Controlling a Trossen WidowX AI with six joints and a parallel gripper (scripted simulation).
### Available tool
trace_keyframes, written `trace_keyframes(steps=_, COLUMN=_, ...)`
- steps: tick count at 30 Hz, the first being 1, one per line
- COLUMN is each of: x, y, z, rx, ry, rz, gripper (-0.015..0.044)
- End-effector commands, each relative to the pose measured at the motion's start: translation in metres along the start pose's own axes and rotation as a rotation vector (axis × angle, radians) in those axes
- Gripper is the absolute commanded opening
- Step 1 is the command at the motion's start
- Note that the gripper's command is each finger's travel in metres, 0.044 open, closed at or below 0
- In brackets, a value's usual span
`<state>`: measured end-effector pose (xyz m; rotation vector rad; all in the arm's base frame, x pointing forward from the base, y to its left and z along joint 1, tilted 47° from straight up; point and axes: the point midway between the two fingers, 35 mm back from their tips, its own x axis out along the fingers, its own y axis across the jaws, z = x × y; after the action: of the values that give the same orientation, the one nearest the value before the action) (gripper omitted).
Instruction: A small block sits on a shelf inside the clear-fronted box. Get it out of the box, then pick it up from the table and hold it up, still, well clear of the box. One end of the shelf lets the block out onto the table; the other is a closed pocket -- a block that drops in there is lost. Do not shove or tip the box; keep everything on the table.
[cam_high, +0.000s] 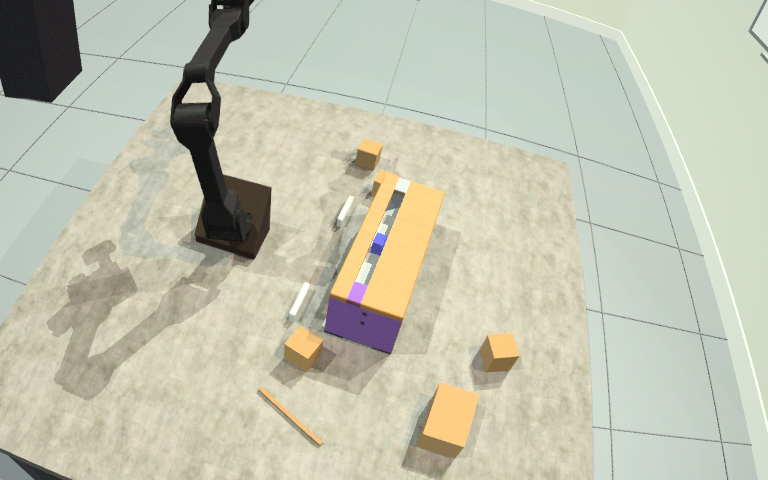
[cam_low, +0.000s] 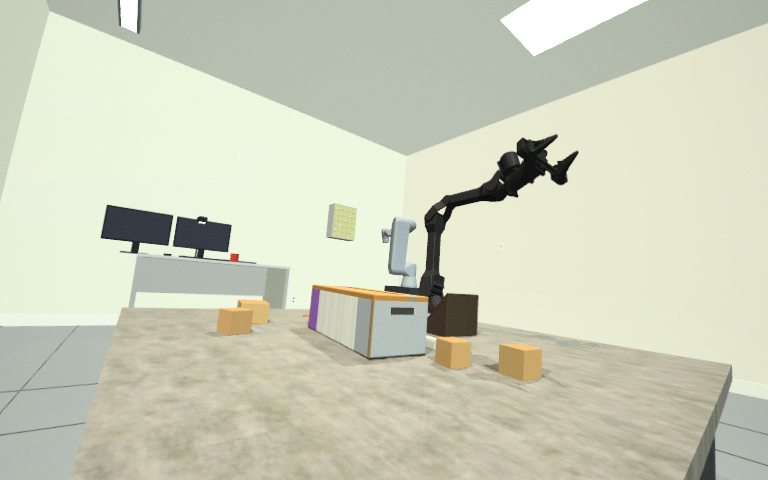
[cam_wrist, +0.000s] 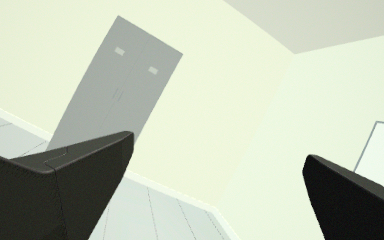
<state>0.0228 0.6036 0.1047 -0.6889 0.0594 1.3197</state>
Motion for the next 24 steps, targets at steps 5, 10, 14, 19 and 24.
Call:
trace_keyframes(steps=5, x=-0.009, y=-0.109, z=-0.092, rx=0.488, ry=0.296, rz=-0.176, gripper=0.04)
trace_keyframes(steps=10, x=-0.036, y=-0.171, z=-0.152, rx=0.819, ry=0.451, rz=-0.352, gripper=0.04)
trace_keyframes(steps=14, x=-0.07, y=-0.214, z=-0.199, rx=1.088, ry=0.554, rz=-0.528, gripper=0.04)
trace_keyframes(steps=19, x=-0.124, y=-0.254, z=-0.253, rx=1.414, ry=0.65, rz=-0.789, gripper=0.04)
trace_keyframes(steps=24, x=-0.187, y=-0.281, z=-0.299, rx=1.714, ry=0.704, rz=-1.092, gripper=0.04)
